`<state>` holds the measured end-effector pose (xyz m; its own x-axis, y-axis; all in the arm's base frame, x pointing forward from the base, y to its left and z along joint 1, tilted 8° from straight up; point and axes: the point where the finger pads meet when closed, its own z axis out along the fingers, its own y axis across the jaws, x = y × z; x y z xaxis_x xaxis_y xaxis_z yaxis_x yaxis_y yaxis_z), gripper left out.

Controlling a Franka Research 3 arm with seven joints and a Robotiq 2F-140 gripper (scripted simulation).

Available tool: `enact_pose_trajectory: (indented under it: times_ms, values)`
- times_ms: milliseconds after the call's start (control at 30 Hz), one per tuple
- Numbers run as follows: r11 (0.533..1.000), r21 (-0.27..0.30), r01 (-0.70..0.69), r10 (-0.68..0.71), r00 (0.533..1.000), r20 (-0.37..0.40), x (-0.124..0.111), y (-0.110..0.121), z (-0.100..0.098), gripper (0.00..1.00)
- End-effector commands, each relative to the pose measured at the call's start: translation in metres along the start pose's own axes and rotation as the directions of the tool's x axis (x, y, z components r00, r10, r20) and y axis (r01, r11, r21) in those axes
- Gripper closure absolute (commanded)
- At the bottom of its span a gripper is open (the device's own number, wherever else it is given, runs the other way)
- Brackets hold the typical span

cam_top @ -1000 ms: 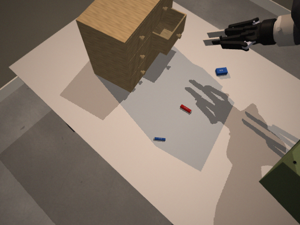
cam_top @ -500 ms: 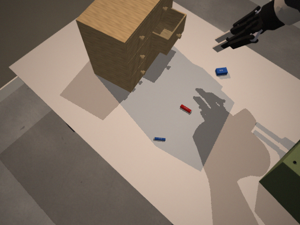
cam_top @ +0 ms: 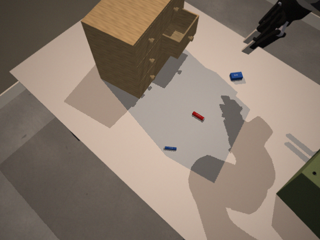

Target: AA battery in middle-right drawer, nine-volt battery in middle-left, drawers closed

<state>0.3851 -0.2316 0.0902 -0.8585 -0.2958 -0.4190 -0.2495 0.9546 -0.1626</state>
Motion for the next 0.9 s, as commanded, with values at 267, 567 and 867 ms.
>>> enact_pose_trajectory:
  times_ms: [267,567,867]
  values:
    - [0.959,0.01,-0.282,0.281,0.954,-0.107,0.003,0.0,-0.011,0.8]
    - [0.959,0.01,-0.282,0.279,0.944,-0.174,0.007,0.001,-0.018,0.8]
    - [0.959,0.01,-0.282,0.275,0.926,-0.26,0.012,0.002,-0.027,0.8]
